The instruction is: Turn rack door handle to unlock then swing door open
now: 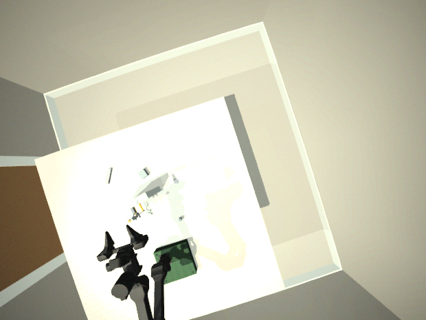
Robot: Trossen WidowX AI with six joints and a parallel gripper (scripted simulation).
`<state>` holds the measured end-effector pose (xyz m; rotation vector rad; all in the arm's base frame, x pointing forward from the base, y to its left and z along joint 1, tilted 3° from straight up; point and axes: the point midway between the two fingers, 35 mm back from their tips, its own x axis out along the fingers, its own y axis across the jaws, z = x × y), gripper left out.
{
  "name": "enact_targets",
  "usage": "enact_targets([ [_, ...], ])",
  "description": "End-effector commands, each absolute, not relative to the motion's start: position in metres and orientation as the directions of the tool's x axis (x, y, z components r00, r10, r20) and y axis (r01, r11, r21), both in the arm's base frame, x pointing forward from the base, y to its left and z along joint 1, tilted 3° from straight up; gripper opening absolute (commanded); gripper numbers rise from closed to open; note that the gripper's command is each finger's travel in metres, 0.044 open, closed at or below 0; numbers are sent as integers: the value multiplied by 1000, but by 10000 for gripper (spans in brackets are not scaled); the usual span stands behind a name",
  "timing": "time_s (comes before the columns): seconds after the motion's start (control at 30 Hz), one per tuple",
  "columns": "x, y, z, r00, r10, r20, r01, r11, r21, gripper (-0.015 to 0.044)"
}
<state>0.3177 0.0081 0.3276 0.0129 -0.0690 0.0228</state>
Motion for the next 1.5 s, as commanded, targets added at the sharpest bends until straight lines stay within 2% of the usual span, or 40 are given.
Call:
enact_targets([
  [0.0, 318, 8, 327, 998, 23, 65, -24, 1000, 12, 374],
  [0.13, 328, 11, 320, 999, 30, -19, -30, 999, 11, 280],
  [0.77, 362, 30, 270, 877, 61, -476, -70, 998, -1, 280],
  [1.47, 357, 49, 221, 518, 47, -854, -127, 992, -22, 280],
])
